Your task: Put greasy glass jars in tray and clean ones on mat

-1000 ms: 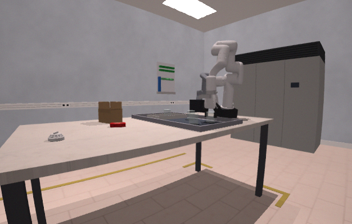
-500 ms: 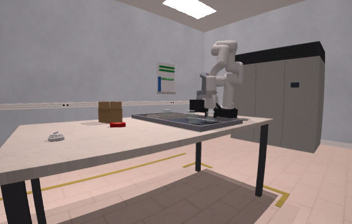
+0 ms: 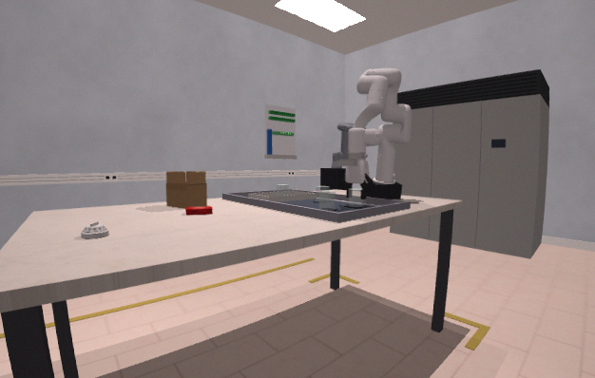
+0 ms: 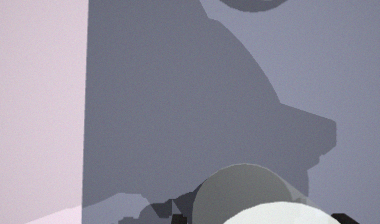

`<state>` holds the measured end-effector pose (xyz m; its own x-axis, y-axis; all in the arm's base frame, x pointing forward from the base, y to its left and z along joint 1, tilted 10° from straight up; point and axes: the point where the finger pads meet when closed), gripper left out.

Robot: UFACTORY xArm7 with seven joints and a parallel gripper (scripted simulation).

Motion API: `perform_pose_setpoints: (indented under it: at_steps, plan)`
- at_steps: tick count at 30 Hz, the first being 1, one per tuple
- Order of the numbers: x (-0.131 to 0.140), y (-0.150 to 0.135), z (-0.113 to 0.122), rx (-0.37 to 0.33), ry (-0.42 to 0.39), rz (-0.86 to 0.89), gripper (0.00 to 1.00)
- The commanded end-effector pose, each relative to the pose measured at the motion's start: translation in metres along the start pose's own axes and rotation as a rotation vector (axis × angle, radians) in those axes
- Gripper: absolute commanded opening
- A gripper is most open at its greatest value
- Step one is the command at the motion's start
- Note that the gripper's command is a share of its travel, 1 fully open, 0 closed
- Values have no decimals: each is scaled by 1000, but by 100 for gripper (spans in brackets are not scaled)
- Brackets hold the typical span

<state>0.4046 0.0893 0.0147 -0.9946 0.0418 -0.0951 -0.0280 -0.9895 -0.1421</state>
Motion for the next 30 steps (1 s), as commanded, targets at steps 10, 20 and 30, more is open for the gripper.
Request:
perform_pose_setpoints:
  at_steps: [10,20,30]
  plan:
    - [-2,0,1,-1,4,0,82]
    - [-2,0,1,-1,4,0,79]
    - [-2,0,1,-1,4,0,79]
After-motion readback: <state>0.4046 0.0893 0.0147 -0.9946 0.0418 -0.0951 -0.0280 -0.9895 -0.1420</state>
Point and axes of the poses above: the point where the finger pads meet when closed, its own z axis back along the fingers, its own y axis across the jaws, x = y × z, and after that the axes turned 2 degrees about z, right-handed
